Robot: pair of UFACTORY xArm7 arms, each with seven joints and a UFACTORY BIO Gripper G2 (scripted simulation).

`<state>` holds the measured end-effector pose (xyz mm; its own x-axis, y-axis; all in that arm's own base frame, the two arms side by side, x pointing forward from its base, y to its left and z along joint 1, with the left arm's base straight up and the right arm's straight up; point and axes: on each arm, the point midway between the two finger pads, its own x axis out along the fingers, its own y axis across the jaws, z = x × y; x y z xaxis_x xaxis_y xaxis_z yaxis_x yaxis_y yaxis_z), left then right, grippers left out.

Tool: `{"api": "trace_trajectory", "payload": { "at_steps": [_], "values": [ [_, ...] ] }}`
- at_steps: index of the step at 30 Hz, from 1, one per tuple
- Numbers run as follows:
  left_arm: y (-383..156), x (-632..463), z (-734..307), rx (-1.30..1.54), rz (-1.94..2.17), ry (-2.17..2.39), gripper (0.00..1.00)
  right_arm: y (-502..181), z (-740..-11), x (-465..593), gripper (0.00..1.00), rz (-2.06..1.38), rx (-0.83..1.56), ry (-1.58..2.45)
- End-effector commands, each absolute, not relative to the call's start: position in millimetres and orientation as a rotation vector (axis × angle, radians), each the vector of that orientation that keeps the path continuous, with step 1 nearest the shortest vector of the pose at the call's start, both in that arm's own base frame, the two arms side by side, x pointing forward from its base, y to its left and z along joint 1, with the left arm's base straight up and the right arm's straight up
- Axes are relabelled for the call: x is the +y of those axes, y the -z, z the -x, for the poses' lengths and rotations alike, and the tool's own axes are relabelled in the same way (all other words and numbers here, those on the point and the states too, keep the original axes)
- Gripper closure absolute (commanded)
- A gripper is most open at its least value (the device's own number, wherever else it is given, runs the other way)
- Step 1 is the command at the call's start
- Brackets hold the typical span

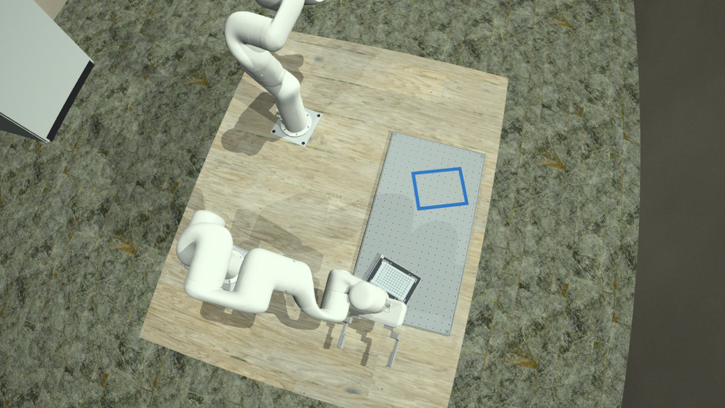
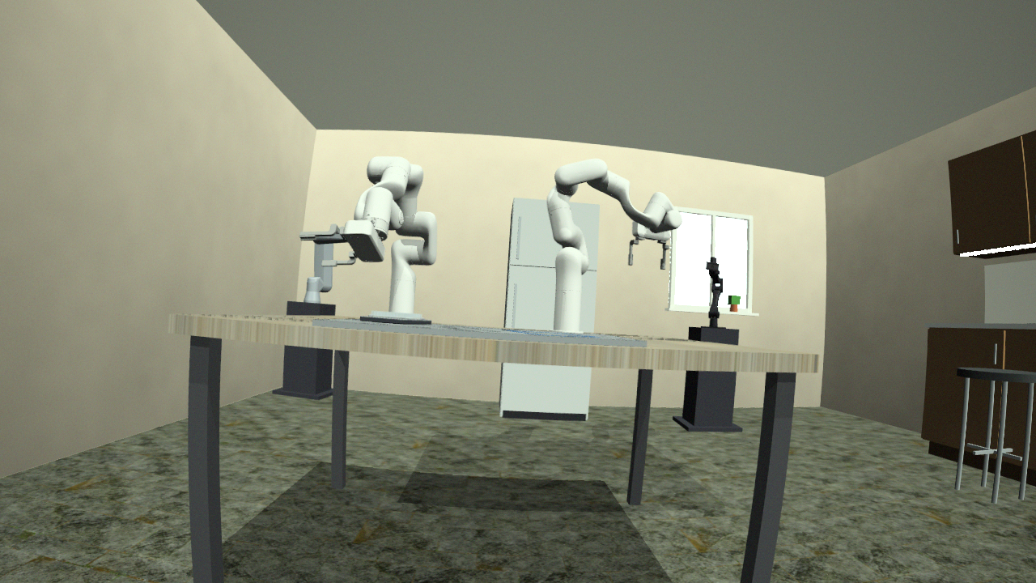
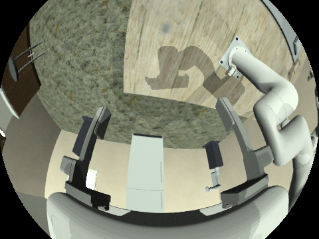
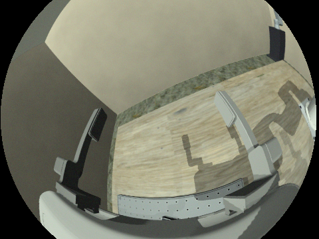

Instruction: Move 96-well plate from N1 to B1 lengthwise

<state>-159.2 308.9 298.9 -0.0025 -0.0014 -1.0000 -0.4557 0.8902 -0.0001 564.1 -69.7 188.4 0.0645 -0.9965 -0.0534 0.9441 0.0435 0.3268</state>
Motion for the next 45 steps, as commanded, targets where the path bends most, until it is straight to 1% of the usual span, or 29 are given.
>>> {"api": "trace_trajectory", "payload": {
  "at_steps": [1, 20, 44, 45],
  "values": [
    [-300.1, 296.1, 184.5, 1.529, 0.432, -0.436, 0.0, -190.6, -565.1, -69.6, 0.0, -0.312, -0.212, 1.499],
    [-300.1, 235.6, 257.3, 1.475, 0.644, -0.648, 0.0, -190.6, -565.1, -69.6, 0.0, -0.312, -0.212, 1.499],
    [-300.1, 227.7, 264.4, 1.468, 0.667, -0.671, 0.0, -190.6, -565.1, -69.6, 0.0, -0.312, -0.212, 1.499],
    [-300.1, 227.7, 264.4, 1.468, 0.667, -0.671, 0.0, -190.6, -565.1, -69.6, 0.63, -0.312, -0.212, 1.499]
  ]
}}
